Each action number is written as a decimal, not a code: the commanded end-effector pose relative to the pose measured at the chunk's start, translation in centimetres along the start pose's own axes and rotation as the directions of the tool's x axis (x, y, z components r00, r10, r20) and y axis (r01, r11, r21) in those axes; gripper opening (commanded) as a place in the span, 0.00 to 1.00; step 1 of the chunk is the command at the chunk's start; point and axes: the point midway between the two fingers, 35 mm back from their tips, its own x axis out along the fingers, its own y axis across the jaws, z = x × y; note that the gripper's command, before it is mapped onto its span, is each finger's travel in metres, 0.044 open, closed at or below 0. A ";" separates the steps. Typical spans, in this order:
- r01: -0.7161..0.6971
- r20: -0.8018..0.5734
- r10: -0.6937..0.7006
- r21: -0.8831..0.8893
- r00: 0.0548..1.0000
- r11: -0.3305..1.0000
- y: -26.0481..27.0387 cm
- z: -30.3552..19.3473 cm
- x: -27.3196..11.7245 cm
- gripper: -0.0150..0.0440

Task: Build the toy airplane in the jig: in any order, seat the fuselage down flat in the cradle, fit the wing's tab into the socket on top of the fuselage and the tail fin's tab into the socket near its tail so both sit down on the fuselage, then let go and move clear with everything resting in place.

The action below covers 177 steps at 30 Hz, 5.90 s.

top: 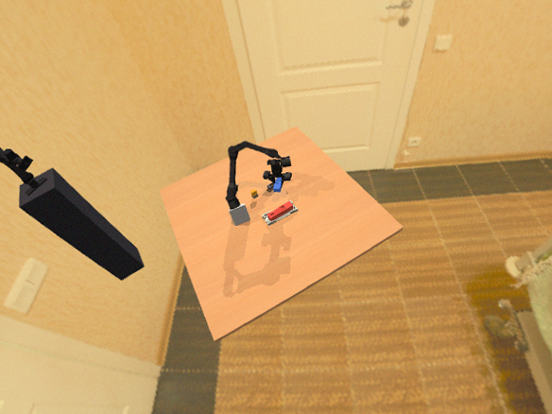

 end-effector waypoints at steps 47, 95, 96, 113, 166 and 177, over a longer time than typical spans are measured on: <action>-0.002 0.013 0.017 -0.724 1.000 0.690 -4.8 -13.0 3.2 0.48; -0.002 0.015 0.018 -0.724 1.000 0.690 -4.7 -13.0 7.2 0.59; -0.002 0.015 0.018 -0.724 1.000 0.690 -4.7 -13.0 7.2 0.59; -0.004 0.011 0.017 -0.728 1.000 0.685 -4.8 -13.0 7.0 0.57; -0.020 0.012 0.016 0.686 1.000 0.727 -5.5 -13.1 -1.7 1.00; -0.020 0.012 0.016 0.686 1.000 0.727 -5.5 -13.1 -1.7 1.00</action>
